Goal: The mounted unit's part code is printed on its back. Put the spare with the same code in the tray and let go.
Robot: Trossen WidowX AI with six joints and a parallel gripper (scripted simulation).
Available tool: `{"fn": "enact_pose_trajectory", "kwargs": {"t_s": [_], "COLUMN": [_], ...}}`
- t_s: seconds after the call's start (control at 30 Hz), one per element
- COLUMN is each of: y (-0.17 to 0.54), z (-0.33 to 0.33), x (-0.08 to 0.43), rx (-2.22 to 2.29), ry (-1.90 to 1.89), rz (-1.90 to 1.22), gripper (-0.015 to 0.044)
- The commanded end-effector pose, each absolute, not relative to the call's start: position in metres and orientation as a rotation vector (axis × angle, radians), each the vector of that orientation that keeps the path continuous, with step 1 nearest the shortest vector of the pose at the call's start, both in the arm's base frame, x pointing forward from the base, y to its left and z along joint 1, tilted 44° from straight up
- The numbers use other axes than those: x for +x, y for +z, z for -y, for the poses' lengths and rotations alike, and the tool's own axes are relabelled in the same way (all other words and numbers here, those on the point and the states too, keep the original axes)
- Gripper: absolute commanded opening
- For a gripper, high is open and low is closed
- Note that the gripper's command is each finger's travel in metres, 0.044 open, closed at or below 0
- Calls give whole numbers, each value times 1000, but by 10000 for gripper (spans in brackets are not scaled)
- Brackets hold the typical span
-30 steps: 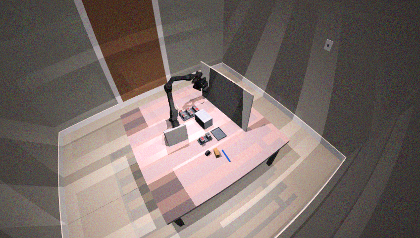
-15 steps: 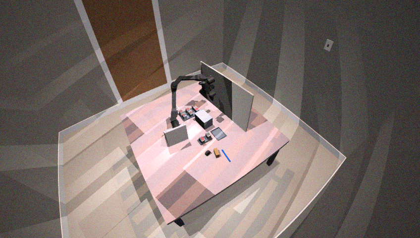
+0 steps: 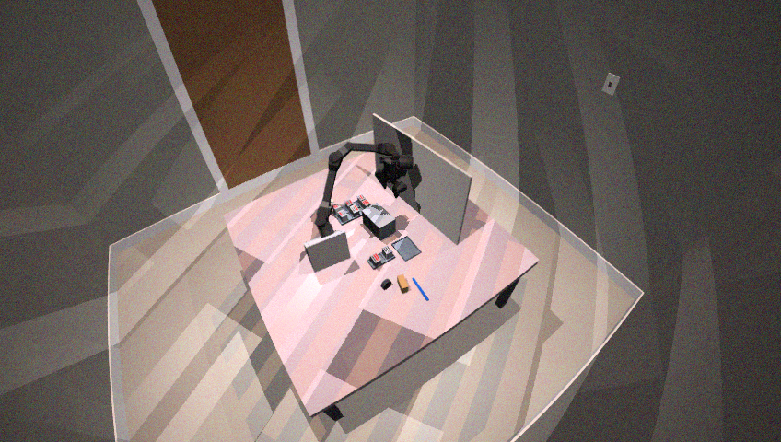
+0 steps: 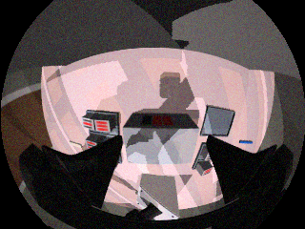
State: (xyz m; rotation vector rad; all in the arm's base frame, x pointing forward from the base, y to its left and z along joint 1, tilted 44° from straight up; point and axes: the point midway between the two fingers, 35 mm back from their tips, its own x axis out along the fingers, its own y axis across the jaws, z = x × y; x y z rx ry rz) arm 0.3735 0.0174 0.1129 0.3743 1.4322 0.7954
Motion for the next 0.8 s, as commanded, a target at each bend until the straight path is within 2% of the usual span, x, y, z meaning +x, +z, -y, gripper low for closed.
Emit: {"fn": "enact_pose_trajectory", "kwargs": {"t_s": [0.0, 0.4, 0.77], "y": [114, 119, 186], "z": [-15, -23, -122], "x": [374, 370, 268], "rx": [381, 349, -167], "ry": [802, 825, 1192], "rz": [-1428, -1413, -1106], "gripper": [440, 440, 440]}}
